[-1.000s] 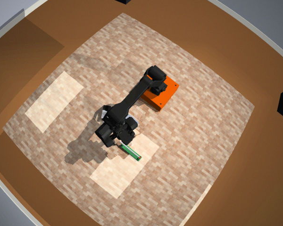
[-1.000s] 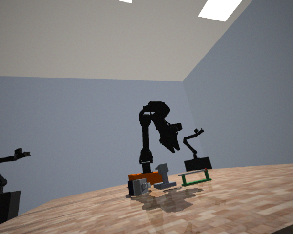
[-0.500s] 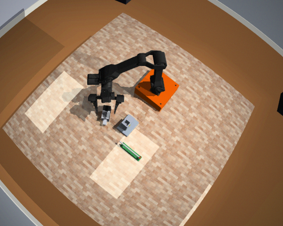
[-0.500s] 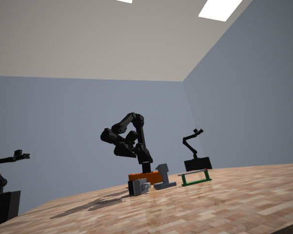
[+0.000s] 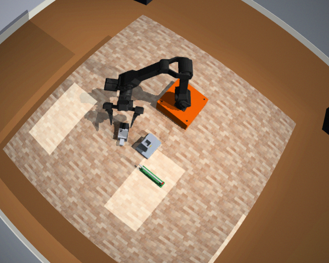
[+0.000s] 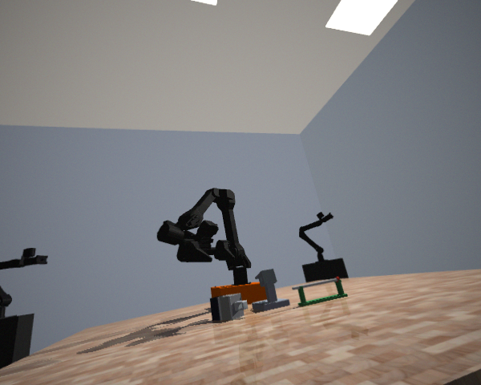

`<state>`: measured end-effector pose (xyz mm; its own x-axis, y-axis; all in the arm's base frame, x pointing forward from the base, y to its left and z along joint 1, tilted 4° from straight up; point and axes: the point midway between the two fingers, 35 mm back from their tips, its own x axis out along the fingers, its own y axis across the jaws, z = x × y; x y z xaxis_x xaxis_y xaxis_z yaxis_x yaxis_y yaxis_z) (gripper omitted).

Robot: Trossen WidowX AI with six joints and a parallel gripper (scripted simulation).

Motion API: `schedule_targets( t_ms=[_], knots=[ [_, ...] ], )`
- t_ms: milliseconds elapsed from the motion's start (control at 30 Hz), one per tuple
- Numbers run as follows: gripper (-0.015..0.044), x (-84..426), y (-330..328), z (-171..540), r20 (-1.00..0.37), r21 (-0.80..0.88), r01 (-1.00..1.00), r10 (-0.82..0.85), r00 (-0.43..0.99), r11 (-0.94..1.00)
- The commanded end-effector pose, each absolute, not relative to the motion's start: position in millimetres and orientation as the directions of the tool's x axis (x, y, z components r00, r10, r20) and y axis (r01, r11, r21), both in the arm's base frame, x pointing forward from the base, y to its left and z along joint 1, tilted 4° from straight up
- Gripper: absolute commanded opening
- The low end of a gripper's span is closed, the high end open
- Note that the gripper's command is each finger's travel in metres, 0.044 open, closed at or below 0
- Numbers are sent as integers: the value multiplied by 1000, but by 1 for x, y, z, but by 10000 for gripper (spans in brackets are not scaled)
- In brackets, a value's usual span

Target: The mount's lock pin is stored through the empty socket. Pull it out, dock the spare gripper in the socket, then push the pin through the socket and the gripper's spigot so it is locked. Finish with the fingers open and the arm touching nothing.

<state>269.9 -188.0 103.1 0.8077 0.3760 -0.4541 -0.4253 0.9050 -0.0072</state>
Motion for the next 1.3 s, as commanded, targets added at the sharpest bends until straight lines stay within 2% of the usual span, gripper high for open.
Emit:
schedule_targets(
  t_ms=[0,200,1267],
  knots=[
    [440,270,-187,79,-452,14,-421,382,806,907],
    [440,270,-183,42,-452,14,-421,382,806,907],
    [440,271,-182,-7,-452,15,-421,382,806,907]
  ],
)
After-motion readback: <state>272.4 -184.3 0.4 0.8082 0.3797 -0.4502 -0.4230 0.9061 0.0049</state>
